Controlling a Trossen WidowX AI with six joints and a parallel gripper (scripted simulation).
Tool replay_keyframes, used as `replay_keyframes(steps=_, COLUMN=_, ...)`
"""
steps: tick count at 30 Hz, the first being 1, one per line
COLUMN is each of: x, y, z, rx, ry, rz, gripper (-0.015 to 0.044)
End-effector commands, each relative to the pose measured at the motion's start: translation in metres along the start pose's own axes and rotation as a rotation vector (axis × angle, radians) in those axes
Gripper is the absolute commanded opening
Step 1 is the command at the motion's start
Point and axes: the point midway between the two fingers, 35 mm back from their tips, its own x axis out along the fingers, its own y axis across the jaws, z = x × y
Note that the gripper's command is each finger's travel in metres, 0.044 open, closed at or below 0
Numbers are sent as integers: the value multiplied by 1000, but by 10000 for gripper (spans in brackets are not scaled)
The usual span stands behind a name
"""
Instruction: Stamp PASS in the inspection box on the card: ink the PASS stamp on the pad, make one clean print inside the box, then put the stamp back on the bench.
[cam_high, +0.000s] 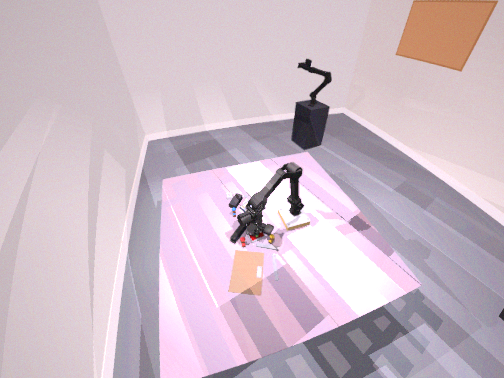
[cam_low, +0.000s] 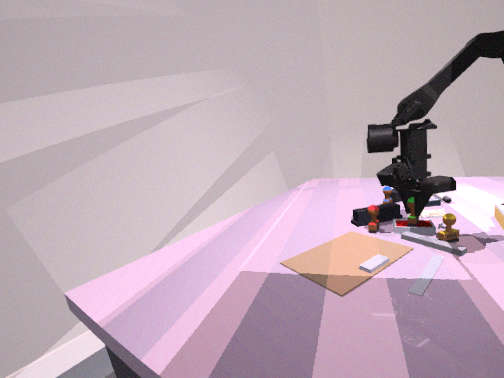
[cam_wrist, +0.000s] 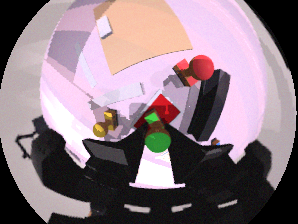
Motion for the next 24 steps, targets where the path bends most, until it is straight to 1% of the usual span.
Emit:
replay_keyframes(steps=1, x=3, y=-1, z=0, rx=0, ry=3, rz=-4, gripper=0)
replay_keyframes(steps=24, x=-1, y=-1, z=0, rx=0, ry=3, rz=-5, gripper=0)
